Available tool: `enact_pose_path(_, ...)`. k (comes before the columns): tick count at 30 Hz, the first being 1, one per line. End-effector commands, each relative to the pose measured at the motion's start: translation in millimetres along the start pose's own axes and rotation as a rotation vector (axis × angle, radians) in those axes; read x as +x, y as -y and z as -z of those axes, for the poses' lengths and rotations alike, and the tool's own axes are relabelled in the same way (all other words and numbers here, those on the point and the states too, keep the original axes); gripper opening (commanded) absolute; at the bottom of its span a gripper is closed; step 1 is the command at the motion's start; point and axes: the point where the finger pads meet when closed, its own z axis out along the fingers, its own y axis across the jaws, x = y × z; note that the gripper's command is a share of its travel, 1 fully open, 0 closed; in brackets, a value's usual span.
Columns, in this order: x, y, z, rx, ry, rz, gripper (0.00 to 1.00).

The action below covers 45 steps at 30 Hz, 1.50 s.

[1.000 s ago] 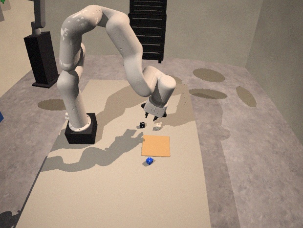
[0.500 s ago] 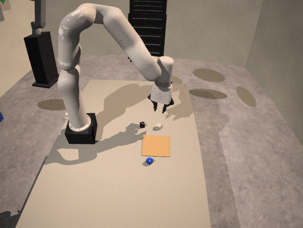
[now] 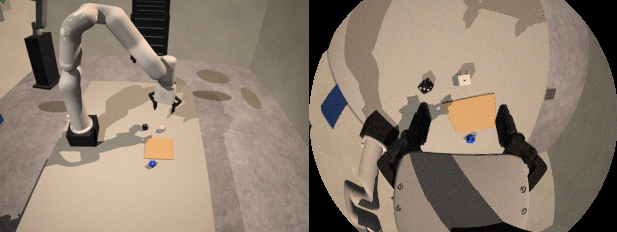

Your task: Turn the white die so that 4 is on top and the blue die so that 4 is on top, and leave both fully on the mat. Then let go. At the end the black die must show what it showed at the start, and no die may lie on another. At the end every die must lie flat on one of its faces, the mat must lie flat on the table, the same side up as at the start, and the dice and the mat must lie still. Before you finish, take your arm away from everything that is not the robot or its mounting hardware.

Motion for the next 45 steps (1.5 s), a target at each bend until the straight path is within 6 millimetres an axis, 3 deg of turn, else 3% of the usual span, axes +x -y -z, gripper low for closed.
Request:
enact_pose_path(1, 0.2, -1.3, -1.3, -0.003, -0.002, 0.014, 1.00)
enact_pose_path(9, -9.2, 0.6, -35.6, 0.002, -0.006, 0.188, 1.00)
enact_pose_path(10, -9.2, 0.6, -35.6, 0.002, -0.006, 0.188, 0.42)
enact_pose_path(45, -9.2, 0.6, -35.6, 0.002, -0.006, 0.188, 0.42)
